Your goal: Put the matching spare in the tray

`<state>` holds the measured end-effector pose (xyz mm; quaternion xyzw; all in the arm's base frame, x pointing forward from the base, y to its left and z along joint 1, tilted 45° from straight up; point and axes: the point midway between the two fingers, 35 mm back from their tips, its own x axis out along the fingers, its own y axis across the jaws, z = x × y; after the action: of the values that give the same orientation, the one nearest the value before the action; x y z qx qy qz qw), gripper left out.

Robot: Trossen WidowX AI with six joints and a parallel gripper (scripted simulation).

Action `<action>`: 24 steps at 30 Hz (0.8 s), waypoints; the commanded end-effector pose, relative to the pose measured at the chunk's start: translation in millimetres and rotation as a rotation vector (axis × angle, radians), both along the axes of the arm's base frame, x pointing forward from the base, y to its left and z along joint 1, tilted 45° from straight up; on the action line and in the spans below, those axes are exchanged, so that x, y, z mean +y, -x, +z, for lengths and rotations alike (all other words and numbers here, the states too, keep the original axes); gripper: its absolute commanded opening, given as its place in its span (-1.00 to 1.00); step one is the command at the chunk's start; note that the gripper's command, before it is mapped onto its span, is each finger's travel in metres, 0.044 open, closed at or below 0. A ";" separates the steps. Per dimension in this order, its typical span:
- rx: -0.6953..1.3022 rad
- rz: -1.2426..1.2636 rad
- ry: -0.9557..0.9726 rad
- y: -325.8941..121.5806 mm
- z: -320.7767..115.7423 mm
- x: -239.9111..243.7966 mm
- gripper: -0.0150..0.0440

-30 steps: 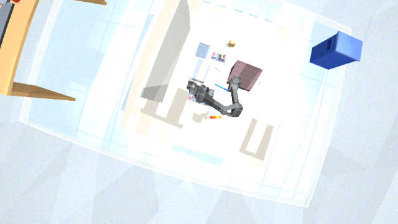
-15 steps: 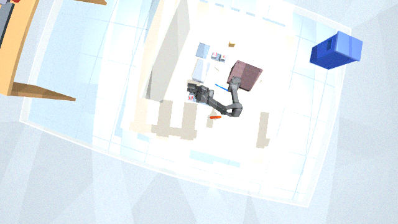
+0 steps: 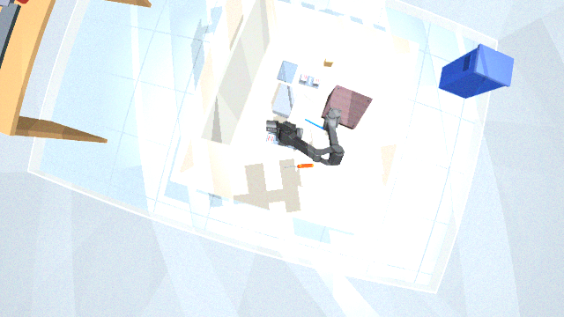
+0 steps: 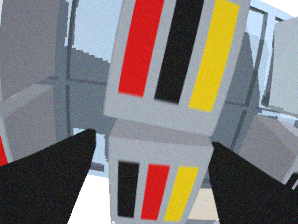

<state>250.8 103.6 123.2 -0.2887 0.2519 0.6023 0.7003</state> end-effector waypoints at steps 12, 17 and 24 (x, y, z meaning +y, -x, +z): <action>0.000 0.000 0.000 0.0 0.0 0.0 -0.08; 0.000 0.000 0.000 0.0 0.0 0.0 -0.49; 0.000 0.000 0.000 0.0 0.0 0.0 -0.49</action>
<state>250.8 103.6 123.2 -0.2886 0.2520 0.6022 0.7004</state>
